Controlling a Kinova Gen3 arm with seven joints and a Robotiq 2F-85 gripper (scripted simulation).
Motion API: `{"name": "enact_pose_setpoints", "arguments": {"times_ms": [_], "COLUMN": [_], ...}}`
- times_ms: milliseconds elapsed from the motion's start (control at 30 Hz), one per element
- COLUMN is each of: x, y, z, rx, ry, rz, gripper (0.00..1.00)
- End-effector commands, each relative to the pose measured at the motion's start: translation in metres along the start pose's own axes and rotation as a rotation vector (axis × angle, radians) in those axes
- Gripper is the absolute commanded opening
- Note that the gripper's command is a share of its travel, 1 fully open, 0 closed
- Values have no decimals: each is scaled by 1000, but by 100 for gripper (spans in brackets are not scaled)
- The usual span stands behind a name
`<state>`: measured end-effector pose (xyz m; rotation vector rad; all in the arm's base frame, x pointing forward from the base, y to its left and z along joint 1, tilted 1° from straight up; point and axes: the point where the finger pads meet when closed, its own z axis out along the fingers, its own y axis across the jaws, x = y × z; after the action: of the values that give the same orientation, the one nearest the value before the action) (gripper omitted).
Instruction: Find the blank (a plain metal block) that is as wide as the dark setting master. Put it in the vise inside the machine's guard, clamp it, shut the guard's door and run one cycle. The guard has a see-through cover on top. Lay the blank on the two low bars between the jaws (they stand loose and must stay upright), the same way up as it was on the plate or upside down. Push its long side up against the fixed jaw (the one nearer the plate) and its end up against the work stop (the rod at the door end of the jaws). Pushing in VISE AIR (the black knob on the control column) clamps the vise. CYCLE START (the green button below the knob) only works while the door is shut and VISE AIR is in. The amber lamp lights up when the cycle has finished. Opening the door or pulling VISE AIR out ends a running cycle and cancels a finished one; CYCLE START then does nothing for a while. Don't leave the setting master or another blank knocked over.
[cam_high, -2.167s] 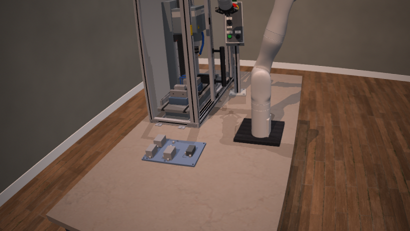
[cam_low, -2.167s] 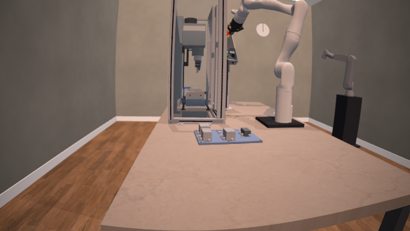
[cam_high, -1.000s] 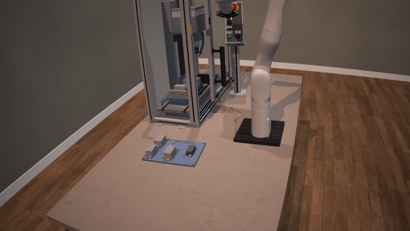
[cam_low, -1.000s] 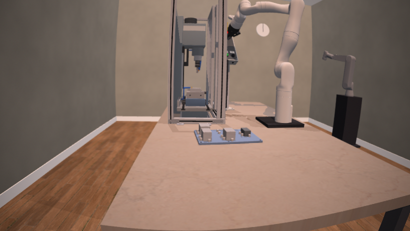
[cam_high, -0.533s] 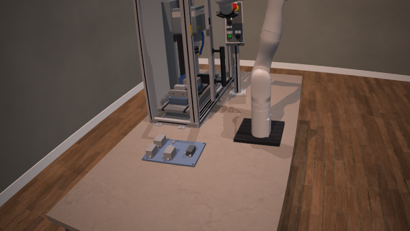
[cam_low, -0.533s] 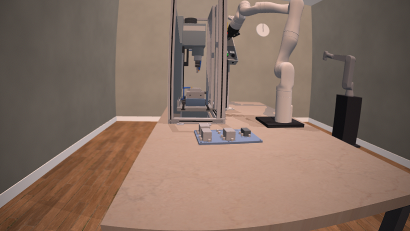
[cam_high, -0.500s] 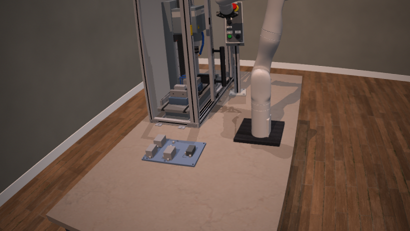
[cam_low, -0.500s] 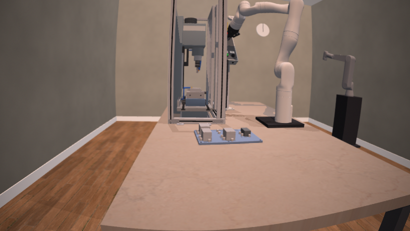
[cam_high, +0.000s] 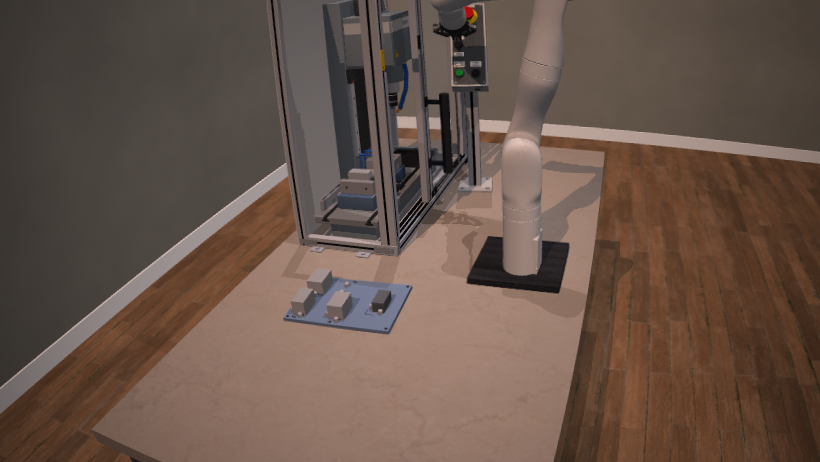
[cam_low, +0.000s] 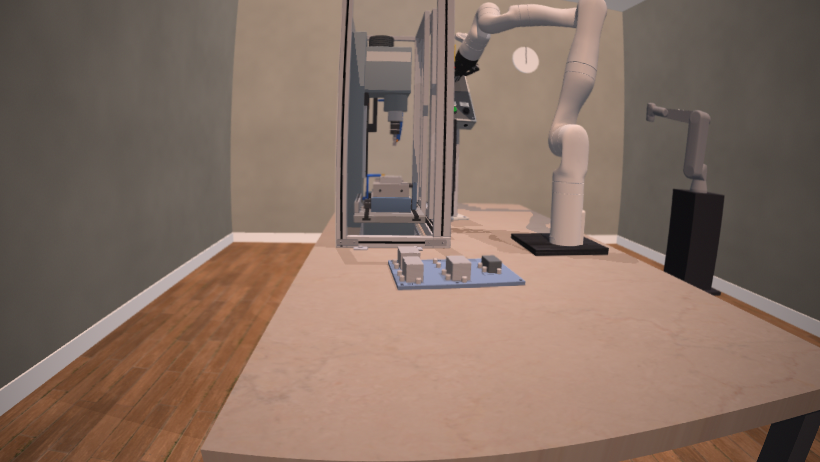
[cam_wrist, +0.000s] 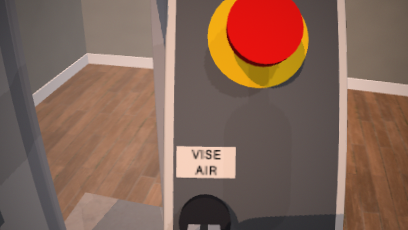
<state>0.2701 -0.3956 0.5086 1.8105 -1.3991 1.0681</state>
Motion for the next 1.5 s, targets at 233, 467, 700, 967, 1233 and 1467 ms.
{"name": "enact_pose_setpoints", "arguments": {"times_ms": [233,467,700,967,1233,1467], "x": [1,1,1,1,1,1], "y": [0,0,0,0,0,0], "z": [5,6,9,9,13,13], "rx": [1,1,1,1,1,1], "ry": [1,1,1,1,1,1], "rz": [1,1,1,1,1,1], "gripper": [10,10,10,10,10,10]}}
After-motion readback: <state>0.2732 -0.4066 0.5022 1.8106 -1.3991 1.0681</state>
